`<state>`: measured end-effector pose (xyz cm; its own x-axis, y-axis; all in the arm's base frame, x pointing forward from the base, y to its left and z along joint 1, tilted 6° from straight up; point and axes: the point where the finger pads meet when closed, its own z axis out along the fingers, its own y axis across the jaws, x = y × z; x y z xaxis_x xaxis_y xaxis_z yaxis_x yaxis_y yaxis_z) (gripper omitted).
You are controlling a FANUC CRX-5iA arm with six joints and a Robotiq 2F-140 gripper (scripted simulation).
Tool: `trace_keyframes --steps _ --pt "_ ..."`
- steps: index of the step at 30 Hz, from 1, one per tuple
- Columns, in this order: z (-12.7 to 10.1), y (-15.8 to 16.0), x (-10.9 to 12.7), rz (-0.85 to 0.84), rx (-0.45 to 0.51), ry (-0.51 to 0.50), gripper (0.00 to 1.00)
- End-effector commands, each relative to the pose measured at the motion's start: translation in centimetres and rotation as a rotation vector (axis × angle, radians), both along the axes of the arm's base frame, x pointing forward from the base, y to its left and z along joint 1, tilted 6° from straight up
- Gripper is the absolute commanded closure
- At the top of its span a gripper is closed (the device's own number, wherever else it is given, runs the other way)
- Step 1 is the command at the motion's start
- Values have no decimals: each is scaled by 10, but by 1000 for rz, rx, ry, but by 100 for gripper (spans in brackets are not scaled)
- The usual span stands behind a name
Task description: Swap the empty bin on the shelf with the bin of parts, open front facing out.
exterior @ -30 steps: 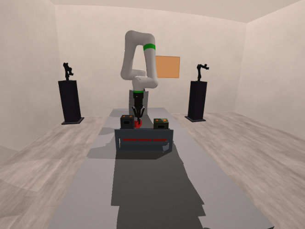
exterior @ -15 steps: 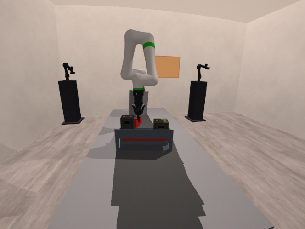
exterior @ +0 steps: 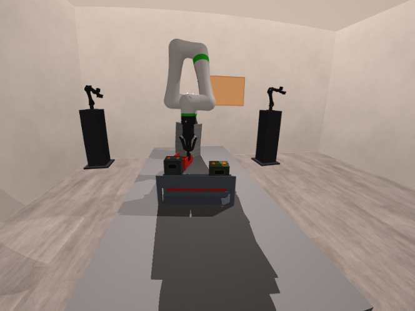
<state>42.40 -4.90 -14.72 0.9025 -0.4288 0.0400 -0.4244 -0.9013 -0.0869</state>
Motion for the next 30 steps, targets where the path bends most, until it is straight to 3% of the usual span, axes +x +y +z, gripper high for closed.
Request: trace_keyframes --steps 1,11,30 --pt "7 0 0 0 0 -1 90" --pt "21 -1 -1 0 0 -1 90" --pt "23 -1 -1 0 0 -1 90"
